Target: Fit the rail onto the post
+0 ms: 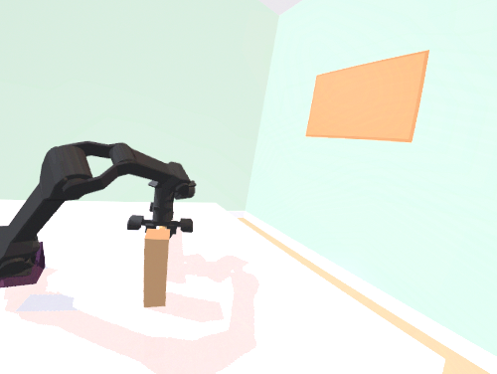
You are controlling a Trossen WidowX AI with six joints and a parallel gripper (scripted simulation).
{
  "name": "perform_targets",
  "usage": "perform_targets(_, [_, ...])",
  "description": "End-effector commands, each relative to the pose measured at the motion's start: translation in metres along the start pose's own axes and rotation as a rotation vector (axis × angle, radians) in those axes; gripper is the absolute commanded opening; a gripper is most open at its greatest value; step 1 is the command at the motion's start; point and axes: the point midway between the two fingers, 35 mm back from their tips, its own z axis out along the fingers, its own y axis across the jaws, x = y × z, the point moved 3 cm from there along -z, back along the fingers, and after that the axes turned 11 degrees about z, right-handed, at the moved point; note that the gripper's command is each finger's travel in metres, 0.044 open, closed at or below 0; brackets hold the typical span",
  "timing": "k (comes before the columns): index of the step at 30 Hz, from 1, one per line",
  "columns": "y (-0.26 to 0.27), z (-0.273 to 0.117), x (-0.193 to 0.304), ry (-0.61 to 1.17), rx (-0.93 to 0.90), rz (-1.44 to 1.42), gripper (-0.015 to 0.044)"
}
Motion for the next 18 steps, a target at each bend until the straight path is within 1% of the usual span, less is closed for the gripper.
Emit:
perform_targets(1, [-0.0014, -0.0029, 0.0036, -0.004, 0.006, 0.000, 0.0000])
perform_targets(18, [-0.0023, -0.0043, 0.0087, -0.003, 0.006, 0.000, 0.0000])
